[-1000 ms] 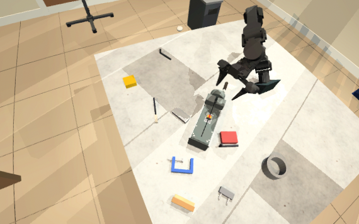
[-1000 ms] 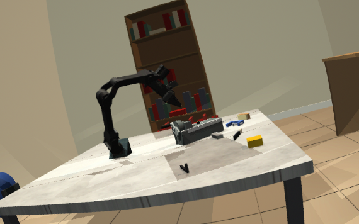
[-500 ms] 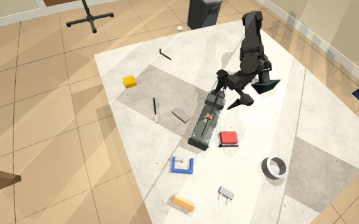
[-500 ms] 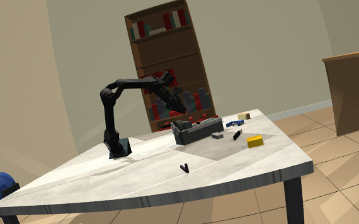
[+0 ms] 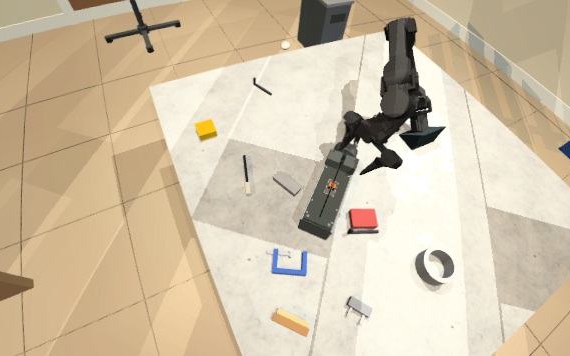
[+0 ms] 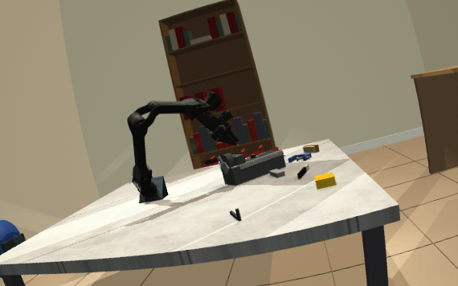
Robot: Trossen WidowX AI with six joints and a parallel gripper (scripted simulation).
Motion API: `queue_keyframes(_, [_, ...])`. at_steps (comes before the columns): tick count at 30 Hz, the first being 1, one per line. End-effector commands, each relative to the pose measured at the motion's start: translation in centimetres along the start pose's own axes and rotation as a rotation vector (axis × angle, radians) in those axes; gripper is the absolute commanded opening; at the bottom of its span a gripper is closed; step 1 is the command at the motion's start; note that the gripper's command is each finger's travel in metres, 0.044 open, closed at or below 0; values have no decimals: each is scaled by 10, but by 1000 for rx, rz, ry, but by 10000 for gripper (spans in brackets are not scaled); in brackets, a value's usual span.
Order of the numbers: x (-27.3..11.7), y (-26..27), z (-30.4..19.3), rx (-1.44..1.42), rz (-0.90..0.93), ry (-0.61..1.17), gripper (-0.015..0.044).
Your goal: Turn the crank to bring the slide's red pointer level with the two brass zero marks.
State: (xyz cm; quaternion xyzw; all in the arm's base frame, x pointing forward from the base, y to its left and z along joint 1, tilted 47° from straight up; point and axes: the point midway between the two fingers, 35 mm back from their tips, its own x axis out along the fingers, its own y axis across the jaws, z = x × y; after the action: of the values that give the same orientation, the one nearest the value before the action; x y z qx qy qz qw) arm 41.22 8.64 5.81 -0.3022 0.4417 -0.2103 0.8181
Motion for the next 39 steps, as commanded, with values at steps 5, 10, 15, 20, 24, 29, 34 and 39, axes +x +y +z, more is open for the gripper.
queue_keyframes(5, [-13, 1, 11, -4, -1, -1, 440])
queue_keyframes(10, [-32, 2, 25, 0, 1, 1, 440])
queue_keyframes(15, [-37, -7, 20, -34, 36, 11, 440])
queue_keyframes(20, [-46, -25, 9, -105, 107, 23, 440])
queue_keyframes(24, [-54, -38, 0, -180, 163, 18, 440])
queue_keyframes(29, [-65, -52, -11, -280, 234, -1, 440])
queue_keyframes(34, [-75, -65, -25, -380, 301, -34, 440])
queue_keyframes(39, [-85, -76, -39, -480, 365, -79, 440])
